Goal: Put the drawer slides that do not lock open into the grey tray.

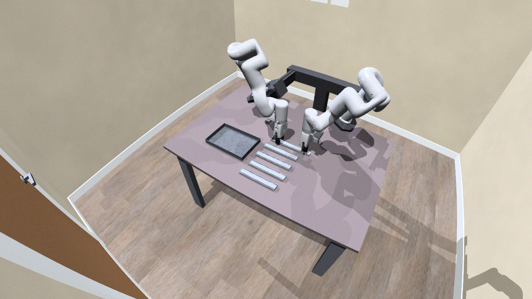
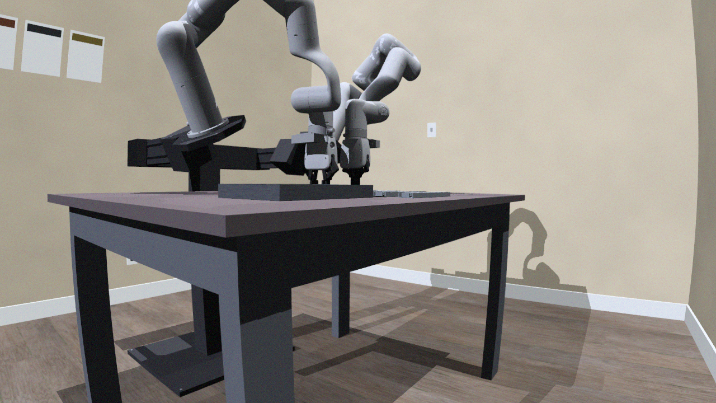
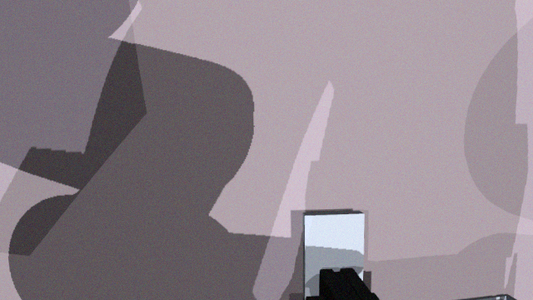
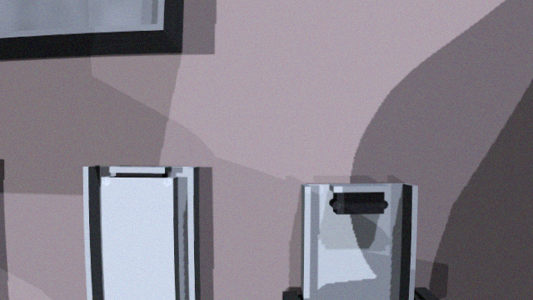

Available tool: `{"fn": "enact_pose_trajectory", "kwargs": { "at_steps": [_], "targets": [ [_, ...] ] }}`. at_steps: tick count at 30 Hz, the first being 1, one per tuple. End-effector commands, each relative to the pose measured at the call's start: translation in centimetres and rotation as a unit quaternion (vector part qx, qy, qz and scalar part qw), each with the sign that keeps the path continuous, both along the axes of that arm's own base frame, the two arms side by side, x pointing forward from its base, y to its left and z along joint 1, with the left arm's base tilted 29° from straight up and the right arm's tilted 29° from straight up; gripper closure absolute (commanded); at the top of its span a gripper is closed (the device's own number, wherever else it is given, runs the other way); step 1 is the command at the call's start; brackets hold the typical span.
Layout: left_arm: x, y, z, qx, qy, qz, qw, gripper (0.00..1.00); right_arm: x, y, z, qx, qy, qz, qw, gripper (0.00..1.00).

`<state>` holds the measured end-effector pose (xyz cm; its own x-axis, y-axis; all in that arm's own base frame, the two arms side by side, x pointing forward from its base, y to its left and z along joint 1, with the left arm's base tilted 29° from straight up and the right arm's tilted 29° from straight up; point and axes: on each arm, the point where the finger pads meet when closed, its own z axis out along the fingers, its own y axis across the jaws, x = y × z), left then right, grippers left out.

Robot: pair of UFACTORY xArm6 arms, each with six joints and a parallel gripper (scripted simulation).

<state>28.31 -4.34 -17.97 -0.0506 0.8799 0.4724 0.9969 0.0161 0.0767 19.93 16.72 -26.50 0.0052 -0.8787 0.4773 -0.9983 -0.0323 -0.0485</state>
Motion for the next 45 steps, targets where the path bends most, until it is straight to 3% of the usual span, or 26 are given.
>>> {"fn": "enact_pose_trajectory", "kwargs": {
  "at_steps": [1, 26, 27, 35, 45],
  "targets": [
    [0.2, -0.8, -0.4, 0.0, 0.0, 0.0, 1.0, 1.0, 0.1, 0.1, 0.0, 0.001, -0.001, 0.0, 1.0, 1.0],
    [0.4, -4.1, -2.2, 0.0, 0.0, 0.0, 1.0, 1.0, 0.1, 0.1, 0.0, 0.001, -0.001, 0.0, 1.0, 1.0],
    [0.3, -4.2, -2.1, 0.0, 0.0, 0.0, 1.0, 1.0, 0.1, 0.1, 0.0, 0.001, -0.001, 0.0, 1.0, 0.33],
    [0.3, -4.8, -0.9, 0.0, 0.0, 0.0, 1.0, 1.0, 0.1, 0.1, 0.0, 0.001, -0.001, 0.0, 1.0, 0.33],
    [0.0, -7.3, 3.8, 0.0, -0.001, 0.0, 1.0, 1.0, 0.1, 0.1, 0.0, 0.001, -0.001, 0.0, 1.0, 0.33]
  ]
}}
